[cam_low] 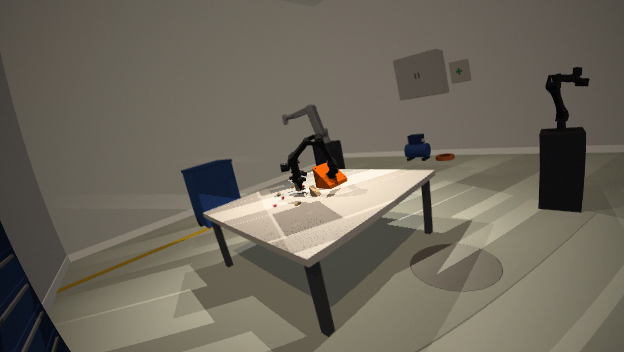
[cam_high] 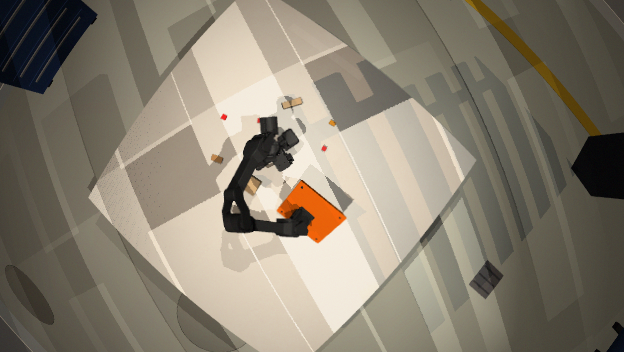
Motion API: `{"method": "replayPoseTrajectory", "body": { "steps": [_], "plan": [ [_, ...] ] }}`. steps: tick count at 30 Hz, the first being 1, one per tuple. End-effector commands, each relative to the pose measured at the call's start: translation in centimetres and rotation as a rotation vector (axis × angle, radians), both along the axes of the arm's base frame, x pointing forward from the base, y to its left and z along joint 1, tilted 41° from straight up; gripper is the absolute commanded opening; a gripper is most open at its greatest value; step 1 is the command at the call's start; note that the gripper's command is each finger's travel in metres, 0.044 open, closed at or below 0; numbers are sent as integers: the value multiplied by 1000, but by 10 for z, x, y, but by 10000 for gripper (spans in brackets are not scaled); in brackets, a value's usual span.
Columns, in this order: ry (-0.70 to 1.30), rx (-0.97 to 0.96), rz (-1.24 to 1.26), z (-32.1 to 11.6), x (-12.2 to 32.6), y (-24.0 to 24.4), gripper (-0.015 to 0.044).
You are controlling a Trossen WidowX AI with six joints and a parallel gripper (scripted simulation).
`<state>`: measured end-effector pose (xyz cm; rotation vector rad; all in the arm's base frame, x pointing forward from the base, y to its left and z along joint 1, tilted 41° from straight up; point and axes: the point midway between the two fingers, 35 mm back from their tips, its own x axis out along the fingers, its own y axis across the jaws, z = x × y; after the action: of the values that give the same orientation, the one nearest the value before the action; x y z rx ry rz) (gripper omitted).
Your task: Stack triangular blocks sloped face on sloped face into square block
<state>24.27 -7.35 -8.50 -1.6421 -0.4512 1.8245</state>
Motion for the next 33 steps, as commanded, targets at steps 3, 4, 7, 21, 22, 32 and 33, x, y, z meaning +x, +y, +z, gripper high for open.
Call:
{"method": "replayPoseTrajectory", "body": {
  "steps": [3, 4, 7, 21, 22, 32, 33],
  "plan": [
    [-107, 1, 124, 0, 0, 0, 0],
    [-125, 2, 144, 0, 0, 0, 0],
    [-176, 3, 204, 0, 0, -1, 0],
    [-415, 9, 481, -1, 0, -1, 0],
    [-432, 10, 501, -1, 0, -1, 0],
    [-603, 14, 699, -1, 0, -1, 0],
    [-620, 15, 719, -1, 0, -1, 0]
  ]
}}
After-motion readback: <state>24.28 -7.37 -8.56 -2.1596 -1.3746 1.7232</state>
